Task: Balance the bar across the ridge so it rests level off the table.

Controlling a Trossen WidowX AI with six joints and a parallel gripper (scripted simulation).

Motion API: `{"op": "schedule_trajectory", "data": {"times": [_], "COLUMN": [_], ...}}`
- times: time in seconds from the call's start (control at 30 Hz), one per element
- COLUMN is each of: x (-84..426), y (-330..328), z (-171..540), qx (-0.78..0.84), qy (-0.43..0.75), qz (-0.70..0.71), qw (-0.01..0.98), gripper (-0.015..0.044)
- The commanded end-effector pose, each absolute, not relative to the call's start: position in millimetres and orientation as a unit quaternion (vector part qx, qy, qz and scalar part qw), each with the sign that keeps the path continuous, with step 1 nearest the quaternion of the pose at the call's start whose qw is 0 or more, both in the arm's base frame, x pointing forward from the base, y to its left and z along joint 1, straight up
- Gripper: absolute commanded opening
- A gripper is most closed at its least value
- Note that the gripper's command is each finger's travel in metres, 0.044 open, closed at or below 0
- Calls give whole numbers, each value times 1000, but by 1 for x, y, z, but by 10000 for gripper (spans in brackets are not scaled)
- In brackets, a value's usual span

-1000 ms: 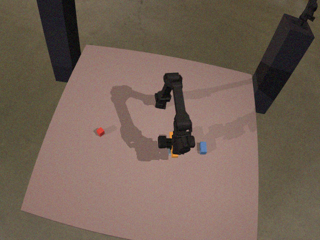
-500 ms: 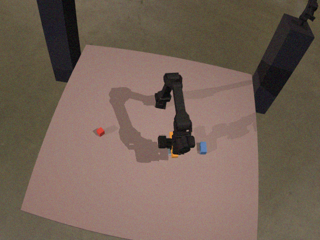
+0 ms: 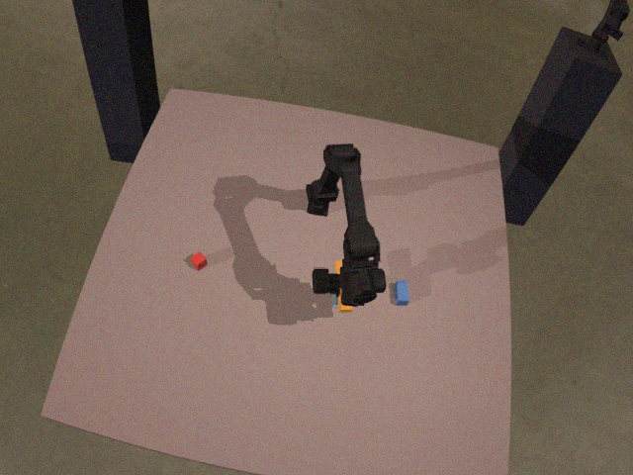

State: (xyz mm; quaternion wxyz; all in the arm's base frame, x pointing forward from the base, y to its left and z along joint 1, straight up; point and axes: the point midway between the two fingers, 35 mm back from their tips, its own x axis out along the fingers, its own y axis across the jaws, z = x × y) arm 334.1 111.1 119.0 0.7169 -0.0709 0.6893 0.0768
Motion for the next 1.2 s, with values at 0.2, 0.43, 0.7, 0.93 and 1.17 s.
{"op": "schedule_trajectory", "data": {"times": [0.2,0.43,0.7,0.93,1.17], "x": [334,334,334,334,334], "y": [111,111,111,111,111], "z": [119,119,119,119,119], "qx": [-71,-71,-71,-71,-71], "qy": [689,689,689,689,689], "qz": [77,77,77,77,77], "qw": [717,717,717,717,717], "gripper": [0,0,53,167,167]}}
